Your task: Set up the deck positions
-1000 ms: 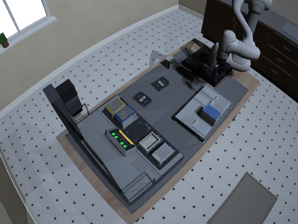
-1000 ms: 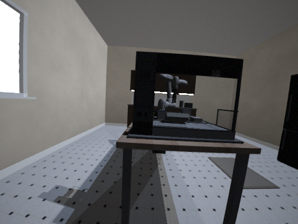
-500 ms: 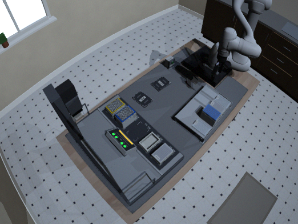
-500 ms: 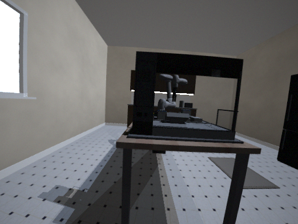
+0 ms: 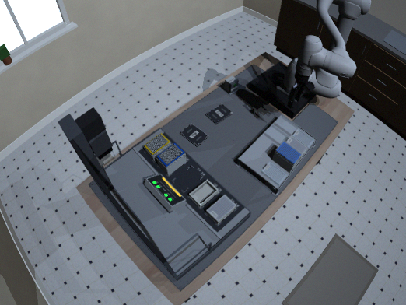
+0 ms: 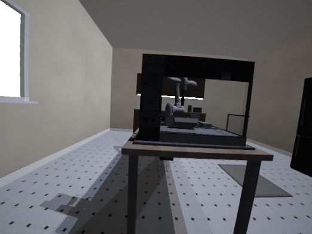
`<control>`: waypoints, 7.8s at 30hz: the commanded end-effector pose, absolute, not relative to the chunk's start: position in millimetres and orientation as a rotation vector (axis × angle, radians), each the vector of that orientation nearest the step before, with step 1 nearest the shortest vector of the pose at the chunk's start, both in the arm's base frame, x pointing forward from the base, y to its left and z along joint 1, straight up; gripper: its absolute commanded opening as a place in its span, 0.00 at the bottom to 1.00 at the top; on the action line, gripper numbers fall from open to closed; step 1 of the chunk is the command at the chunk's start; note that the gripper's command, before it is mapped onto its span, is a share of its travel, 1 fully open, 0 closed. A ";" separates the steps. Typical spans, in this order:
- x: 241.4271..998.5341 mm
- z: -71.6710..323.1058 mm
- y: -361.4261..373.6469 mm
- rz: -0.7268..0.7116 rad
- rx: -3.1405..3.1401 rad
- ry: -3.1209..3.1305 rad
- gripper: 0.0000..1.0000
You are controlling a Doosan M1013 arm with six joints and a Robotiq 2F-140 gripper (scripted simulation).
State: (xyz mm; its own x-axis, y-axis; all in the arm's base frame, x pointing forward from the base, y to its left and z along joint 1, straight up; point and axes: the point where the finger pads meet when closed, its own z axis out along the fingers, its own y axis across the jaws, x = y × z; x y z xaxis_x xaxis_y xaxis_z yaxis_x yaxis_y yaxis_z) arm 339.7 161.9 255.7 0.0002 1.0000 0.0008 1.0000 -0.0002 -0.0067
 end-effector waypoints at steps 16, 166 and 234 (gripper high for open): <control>427.0 257.2 162.6 -0.002 -2.565 -1.809 0.10; 830.4 256.6 163.8 0.009 -2.482 1.935 0.10; 831.8 256.2 -22.9 0.003 -2.157 2.289 0.10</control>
